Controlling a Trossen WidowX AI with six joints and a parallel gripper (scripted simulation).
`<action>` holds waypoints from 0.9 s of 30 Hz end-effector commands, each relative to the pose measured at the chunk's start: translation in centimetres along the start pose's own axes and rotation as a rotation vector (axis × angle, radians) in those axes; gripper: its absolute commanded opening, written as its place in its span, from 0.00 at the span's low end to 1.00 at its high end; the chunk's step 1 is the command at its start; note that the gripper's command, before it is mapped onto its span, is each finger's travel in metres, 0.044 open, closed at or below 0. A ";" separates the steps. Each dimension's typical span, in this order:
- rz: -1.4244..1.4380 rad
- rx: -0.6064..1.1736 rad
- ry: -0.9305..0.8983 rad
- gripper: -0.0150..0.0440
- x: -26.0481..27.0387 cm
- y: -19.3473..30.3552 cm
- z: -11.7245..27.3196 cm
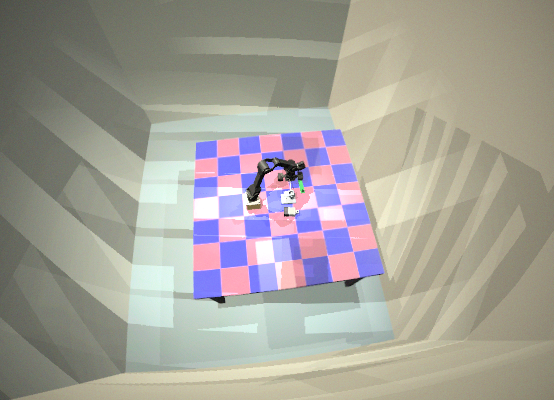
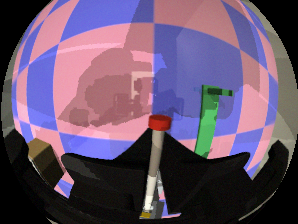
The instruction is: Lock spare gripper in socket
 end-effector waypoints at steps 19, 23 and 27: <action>-0.004 0.006 -0.006 0.25 -0.2 -2.0 0.0; -0.005 0.006 -0.008 0.25 -0.2 -2.4 0.0; -0.005 0.007 -0.010 0.25 -0.2 -2.7 0.1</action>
Point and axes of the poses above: the point midway between the two fingers, 35 mm back from their tips, its own z axis back along the fingers, its own x axis across the jaws, y = z × x, the point moved 10 cm from there along z, back along the fingers, and after that the axes turned 1 degree about -z, right-handed, at the moved point
